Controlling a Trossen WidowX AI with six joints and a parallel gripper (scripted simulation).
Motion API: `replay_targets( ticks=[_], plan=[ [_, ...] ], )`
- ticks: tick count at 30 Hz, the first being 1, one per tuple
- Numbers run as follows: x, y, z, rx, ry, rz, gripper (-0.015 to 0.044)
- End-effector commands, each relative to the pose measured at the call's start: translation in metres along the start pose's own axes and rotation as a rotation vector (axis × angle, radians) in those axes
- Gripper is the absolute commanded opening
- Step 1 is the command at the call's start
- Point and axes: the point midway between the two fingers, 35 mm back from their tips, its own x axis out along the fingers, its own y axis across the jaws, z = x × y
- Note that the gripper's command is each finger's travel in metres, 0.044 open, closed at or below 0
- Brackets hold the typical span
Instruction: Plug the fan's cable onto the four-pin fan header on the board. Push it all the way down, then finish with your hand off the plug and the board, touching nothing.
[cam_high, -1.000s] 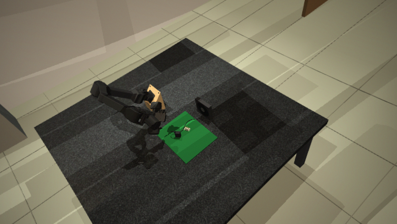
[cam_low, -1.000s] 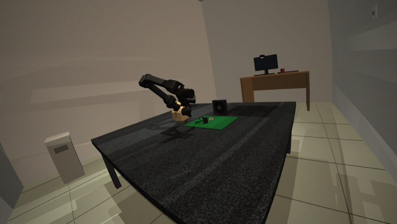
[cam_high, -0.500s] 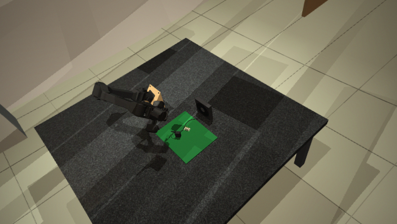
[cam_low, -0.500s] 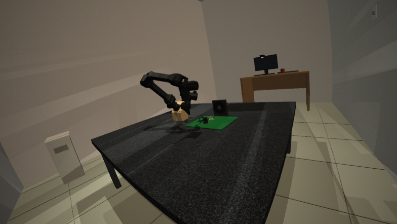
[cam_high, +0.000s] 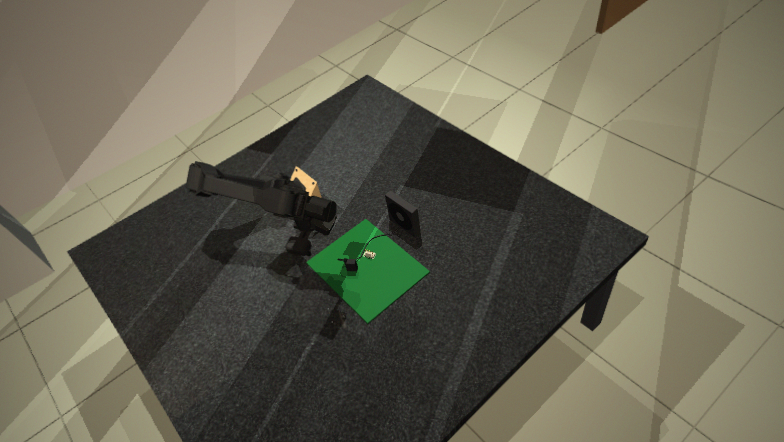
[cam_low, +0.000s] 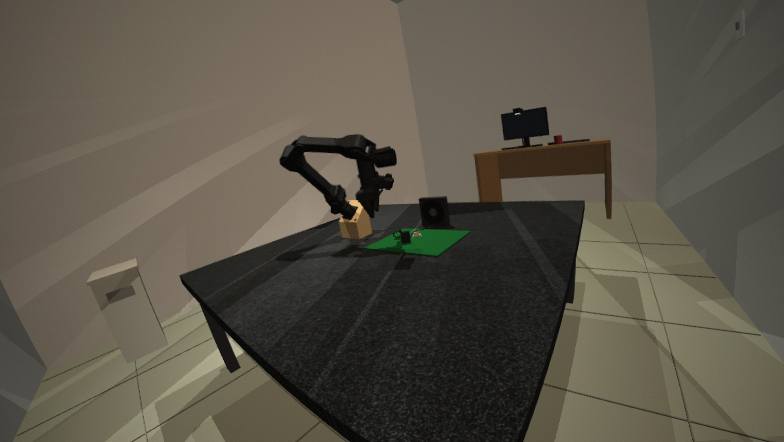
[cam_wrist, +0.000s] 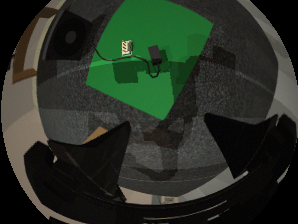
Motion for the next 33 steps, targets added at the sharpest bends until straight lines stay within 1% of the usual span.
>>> replay_targets(
  ticks=[1,3,4,23,33],
  plan=[
    [0.001,0.001,-0.001,-0.002,0.0,0.008,0.044],
    [0.0,0.0,0.002,0.061,0.0,0.007,0.044],
    [-0.001,0.0,0.004,0.139,0.0,0.007,0.044],
    [-0.03,0.002,0.064,1.922,-0.018,-0.009,0.044],
    [-0.039,0.007,0.086,2.543,-0.038,-0.009,0.044]
  ],
)
